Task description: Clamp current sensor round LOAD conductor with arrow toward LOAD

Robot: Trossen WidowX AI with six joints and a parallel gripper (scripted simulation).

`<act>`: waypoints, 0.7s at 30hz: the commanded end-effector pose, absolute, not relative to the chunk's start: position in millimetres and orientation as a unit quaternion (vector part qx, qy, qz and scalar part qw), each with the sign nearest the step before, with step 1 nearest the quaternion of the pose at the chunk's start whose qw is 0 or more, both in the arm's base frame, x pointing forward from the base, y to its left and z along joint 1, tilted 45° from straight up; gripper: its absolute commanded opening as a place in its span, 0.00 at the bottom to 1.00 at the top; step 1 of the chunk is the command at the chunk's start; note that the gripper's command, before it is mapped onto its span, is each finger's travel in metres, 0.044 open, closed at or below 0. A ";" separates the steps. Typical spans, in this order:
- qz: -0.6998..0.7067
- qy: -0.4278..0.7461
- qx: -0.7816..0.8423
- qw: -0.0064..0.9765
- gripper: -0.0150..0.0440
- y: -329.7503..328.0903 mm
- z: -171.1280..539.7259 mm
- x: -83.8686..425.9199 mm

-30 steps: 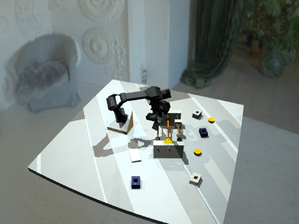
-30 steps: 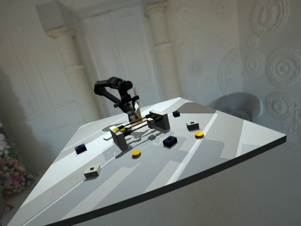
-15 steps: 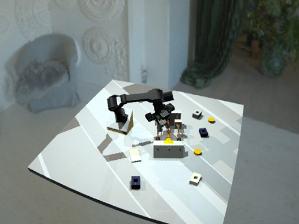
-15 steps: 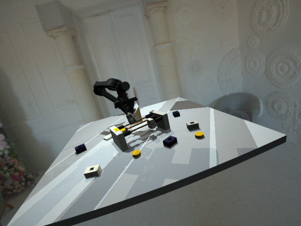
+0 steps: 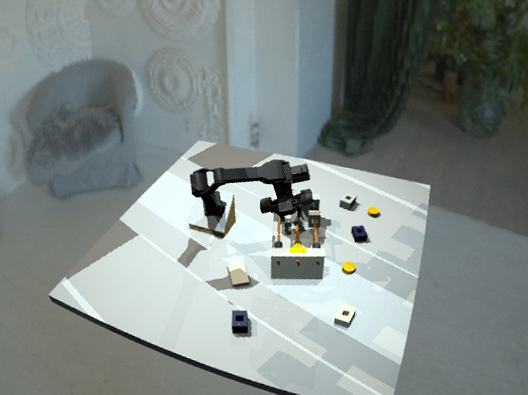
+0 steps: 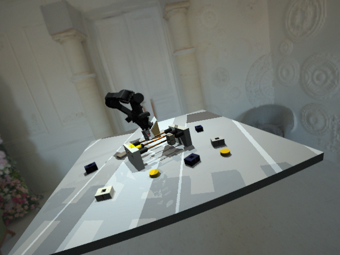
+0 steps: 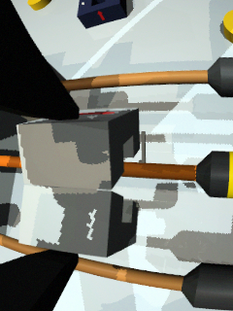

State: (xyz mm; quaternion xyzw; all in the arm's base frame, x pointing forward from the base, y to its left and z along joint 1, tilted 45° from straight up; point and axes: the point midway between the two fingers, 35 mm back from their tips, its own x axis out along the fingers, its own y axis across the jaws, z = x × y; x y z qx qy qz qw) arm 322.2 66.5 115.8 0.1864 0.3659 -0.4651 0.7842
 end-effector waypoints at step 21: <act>-0.466 0.357 0.195 0.785 0.25 46.4 91.8 337.1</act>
